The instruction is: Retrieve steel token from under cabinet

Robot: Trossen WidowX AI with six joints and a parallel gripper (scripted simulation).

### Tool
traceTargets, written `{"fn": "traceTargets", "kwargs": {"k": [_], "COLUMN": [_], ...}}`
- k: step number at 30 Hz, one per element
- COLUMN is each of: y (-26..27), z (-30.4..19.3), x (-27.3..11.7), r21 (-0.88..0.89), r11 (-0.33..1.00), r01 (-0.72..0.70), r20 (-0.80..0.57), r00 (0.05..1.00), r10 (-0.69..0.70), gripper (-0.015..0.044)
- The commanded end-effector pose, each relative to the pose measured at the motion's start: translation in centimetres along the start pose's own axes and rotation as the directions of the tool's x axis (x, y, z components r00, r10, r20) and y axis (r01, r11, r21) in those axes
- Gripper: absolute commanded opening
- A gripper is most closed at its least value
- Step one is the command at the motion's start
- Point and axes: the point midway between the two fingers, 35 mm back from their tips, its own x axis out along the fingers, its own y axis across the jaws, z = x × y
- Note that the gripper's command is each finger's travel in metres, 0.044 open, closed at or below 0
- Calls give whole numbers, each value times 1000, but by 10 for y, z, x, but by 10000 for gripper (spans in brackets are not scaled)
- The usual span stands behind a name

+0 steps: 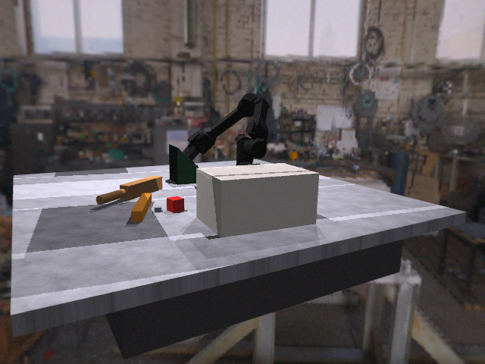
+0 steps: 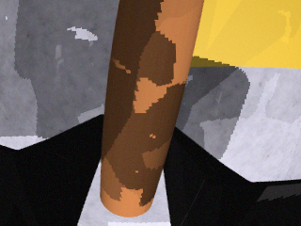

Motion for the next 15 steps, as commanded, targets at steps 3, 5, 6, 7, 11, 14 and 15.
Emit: {"fn": "traceTargets", "kwargs": {"k": [3, 5, 6, 7, 11, 14, 15], "y": [1, 1, 1, 1, 1, -1, -2], "z": [7, 9, 10, 11, 14, 15, 15], "x": [0, 0, 0, 0, 0, 0, 0], "r21": [-6, -6, -6, -6, -6, -6, -6], "r11": [1000, 1000, 1000, 1000, 1000, 1000, 1000], "r01": [-2, -2, -2, -2, -3, -2, -2], "r20": [1, 1, 1, 1, 1, 1, 1], "r00": [1000, 1000, 1000, 1000, 1000, 1000, 1000], "r10": [2, 3, 3, 3, 3, 2, 2], "gripper": [0, 0, 0, 0, 0, 0, 0]}}
